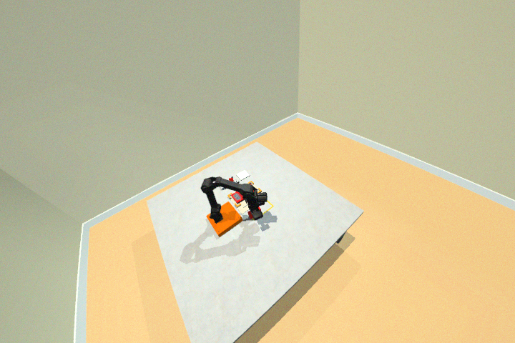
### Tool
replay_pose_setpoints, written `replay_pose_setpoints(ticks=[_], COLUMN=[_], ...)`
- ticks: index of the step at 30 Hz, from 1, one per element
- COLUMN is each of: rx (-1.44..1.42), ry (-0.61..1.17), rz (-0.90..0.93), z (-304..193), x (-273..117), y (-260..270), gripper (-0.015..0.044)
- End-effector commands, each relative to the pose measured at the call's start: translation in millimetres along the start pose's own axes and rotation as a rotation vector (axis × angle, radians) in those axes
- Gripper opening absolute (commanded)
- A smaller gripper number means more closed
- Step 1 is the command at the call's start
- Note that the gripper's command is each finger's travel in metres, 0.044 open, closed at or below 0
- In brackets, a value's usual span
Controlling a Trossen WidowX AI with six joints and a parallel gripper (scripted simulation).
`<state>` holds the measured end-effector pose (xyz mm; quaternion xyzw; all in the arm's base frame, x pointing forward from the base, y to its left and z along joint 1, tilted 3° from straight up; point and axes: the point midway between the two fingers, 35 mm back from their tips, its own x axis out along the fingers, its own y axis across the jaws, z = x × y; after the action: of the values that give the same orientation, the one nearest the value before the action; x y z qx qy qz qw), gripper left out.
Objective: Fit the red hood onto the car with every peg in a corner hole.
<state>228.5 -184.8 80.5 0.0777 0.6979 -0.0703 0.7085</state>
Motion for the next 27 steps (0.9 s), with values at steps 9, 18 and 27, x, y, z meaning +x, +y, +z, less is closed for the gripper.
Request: replay_pose_setpoints(ticks=[9,18,27], rx=[-0.004,-0.004,-0.004], ry=[0.014,0.014,0.014], rz=[0.013,0.013,0.014], z=[-4.2,-3.4,-2.6], x=[33.5,33.3,33.2], y=[2.8,8.4,15.2], gripper=[0.0,0.0,0.0])
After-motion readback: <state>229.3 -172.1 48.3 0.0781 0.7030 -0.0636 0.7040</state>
